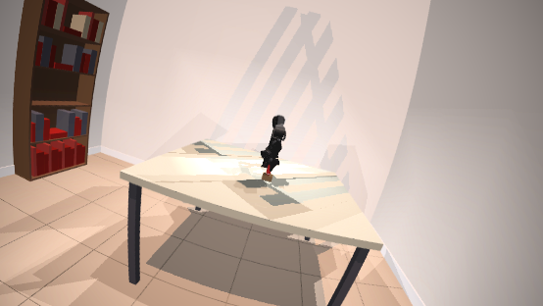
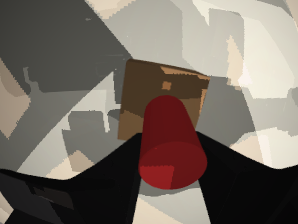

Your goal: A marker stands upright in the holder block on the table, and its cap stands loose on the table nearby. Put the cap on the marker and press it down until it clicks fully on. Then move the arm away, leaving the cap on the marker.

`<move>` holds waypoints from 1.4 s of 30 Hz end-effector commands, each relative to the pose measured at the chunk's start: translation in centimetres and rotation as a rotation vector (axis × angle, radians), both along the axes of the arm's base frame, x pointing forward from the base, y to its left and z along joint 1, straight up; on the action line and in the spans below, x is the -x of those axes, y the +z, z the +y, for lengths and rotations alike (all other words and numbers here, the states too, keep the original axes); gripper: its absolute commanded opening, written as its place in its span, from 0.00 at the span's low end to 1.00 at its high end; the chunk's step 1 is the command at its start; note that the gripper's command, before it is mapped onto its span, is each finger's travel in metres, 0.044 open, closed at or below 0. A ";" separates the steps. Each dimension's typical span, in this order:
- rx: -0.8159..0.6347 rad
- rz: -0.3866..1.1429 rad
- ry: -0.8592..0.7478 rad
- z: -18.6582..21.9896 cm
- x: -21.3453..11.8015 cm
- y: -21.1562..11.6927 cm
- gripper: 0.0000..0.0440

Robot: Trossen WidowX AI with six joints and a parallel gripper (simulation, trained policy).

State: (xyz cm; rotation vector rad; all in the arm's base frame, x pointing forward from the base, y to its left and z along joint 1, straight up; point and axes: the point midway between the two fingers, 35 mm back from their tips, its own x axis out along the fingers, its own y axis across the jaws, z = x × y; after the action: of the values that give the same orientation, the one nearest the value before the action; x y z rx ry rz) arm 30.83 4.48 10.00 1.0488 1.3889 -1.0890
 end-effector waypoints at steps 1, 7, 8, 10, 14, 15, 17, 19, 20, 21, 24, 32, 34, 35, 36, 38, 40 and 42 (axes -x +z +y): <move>0.032 0.046 0.009 -0.6 0.5 -1.8 0.18; 0.033 0.044 0.016 -0.7 0.4 -1.8 0.20; 0.034 0.043 0.017 -0.7 0.4 -1.8 0.20; 0.034 0.043 0.019 -0.7 0.4 -1.9 0.21; 0.035 0.042 0.023 -0.7 0.4 -1.9 0.22; 0.035 0.042 0.023 -0.8 0.4 -1.9 0.22; 0.035 0.042 0.025 -0.8 0.4 -1.9 0.23; 0.036 0.041 0.027 -0.8 0.4 -1.9 0.24; 0.036 0.041 0.027 -0.8 0.4 -1.9 0.24; 0.036 0.041 0.028 -0.8 0.4 -1.9 0.24; 0.036 0.041 0.030 -0.8 0.4 -2.0 0.25; 0.037 0.039 0.036 -0.8 0.4 -2.0 0.27; 0.038 0.039 0.037 -0.9 0.4 -2.0 0.28; 0.038 0.039 0.038 -0.9 0.4 -2.0 0.28; 0.038 0.039 0.039 -0.9 0.4 -2.0 0.29; 0.038 0.038 0.040 -0.9 0.4 -2.0 0.29; 0.038 0.038 0.042 -0.9 0.4 -2.0 0.30; 0.039 0.038 0.043 -0.9 0.4 -2.1 0.30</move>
State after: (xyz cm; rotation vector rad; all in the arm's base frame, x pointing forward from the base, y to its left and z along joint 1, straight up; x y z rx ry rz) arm 30.84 4.35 9.66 1.0129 1.3972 -1.0586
